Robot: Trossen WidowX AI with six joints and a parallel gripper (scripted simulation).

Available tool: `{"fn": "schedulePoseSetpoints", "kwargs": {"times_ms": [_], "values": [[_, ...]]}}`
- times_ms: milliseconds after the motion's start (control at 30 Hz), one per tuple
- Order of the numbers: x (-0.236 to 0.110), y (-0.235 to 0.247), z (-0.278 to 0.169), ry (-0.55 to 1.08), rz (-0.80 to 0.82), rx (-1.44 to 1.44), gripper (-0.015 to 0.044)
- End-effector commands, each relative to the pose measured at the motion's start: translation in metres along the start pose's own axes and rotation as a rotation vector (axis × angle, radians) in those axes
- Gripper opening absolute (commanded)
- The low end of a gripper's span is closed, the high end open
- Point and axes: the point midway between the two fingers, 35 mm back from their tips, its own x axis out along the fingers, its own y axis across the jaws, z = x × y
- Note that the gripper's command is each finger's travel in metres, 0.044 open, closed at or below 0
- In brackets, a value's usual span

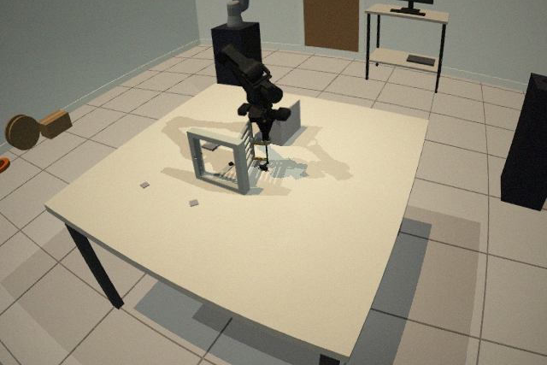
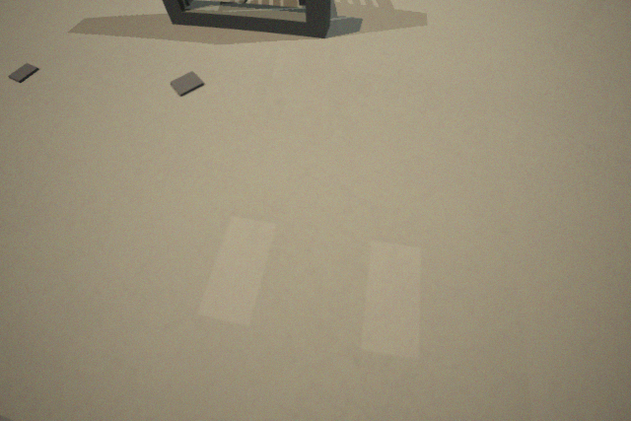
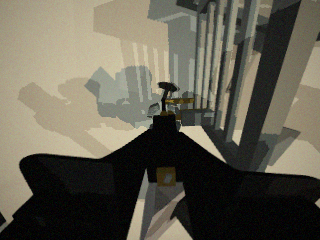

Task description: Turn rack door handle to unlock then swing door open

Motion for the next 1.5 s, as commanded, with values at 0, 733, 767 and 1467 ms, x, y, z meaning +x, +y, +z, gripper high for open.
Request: {"fn": "schedulePoseSetpoints", "kwargs": {"times_ms": [0, 733, 767, 1467], "values": [[0.0, 0.009, 0.003, 0.002, 0.002, 0.084, 0.0009], [-0.001, 0.044, 0.016, 0.001, 0.004, 0.327, 0.0009], [-0.001, 0.044, 0.016, 0.001, 0.004, 0.327, 0.0009], [-0.003, 0.044, 0.016, 0.001, 0.005, 0.327, 0.0281]]}}
